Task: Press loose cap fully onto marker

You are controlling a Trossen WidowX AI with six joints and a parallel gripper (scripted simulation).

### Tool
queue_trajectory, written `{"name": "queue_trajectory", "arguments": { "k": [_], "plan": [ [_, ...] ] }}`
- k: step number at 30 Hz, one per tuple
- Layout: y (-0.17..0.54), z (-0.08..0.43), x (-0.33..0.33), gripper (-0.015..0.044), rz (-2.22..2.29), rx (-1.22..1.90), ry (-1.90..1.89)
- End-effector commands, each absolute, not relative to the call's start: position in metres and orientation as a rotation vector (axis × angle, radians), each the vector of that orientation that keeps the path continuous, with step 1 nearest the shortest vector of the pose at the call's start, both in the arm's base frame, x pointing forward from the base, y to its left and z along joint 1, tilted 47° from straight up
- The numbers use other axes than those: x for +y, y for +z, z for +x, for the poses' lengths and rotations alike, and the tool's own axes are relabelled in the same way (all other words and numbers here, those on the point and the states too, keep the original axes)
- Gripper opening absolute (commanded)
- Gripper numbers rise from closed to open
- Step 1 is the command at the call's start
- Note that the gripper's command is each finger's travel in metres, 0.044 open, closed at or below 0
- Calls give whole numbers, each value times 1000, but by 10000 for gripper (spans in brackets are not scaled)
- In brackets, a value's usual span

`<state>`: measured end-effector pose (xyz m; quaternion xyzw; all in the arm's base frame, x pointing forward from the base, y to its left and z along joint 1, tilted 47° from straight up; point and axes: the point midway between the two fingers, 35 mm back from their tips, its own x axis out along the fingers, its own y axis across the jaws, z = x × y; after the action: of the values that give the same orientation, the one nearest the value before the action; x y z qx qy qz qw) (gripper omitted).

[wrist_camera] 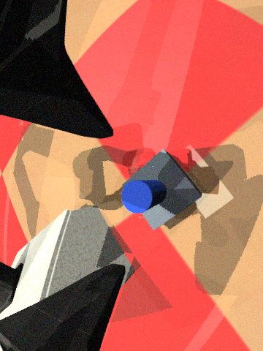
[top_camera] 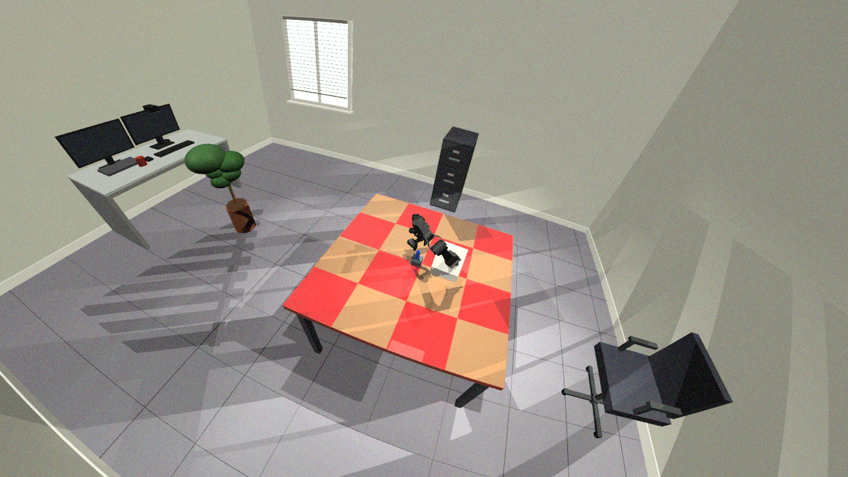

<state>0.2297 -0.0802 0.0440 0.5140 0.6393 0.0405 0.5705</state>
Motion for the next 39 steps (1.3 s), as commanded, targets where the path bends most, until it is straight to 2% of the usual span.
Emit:
{"name": "queue_trajectory", "arguments": {
  "k": [1,5,14,39],
  "plan": [
    [44,230,-81,335,1030,1448,248],
    [41,231,-78,230,752,1347,478],
    [41,232,-78,0,739,1341,489],
    [28,235,-65,0,739,1341,490]
  ]
}}
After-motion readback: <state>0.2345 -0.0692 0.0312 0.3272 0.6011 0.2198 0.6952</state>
